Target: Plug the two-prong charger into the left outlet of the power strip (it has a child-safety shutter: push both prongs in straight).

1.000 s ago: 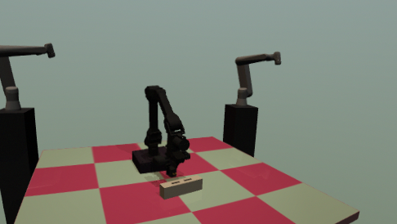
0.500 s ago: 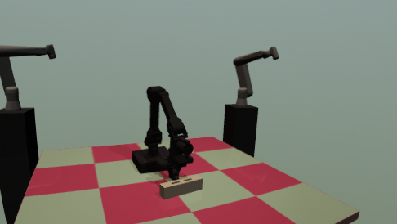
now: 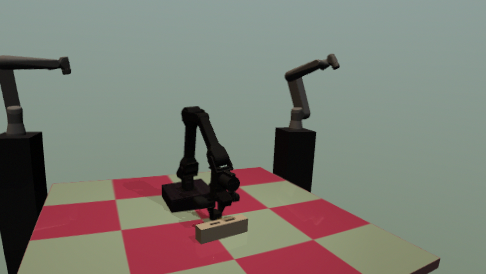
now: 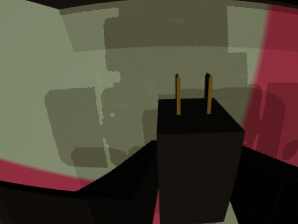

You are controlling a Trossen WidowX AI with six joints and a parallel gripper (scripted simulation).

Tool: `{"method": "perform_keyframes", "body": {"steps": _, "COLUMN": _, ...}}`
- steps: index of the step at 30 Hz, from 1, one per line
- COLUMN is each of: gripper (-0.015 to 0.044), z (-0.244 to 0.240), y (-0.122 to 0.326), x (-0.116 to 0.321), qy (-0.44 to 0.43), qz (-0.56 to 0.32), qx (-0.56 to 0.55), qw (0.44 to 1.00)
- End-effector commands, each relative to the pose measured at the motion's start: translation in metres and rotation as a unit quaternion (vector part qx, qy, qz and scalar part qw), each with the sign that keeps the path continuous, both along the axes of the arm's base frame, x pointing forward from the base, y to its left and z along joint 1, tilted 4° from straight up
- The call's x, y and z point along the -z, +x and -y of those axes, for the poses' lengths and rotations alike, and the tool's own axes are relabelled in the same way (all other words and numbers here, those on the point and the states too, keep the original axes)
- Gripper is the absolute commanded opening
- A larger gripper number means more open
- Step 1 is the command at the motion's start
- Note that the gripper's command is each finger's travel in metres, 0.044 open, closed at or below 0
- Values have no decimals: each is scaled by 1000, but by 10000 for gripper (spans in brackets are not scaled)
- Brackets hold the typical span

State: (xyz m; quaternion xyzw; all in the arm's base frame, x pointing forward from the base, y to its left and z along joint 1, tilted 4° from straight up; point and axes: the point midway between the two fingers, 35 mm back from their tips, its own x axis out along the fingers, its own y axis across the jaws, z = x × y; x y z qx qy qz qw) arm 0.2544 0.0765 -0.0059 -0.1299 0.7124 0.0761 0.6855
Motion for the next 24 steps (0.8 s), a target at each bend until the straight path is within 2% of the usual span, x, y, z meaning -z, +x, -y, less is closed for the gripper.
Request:
{"method": "perform_keyframes", "body": {"steps": 1, "gripper": 0, "z": -3, "y": 6, "x": 0, "qy": 3, "qz": 1, "qx": 3, "qw": 1000}}
{"method": "perform_keyframes", "body": {"steps": 24, "gripper": 0, "z": -12, "y": 26, "x": 3, "qy": 4, "qz": 2, "qx": 9, "qw": 1000}}
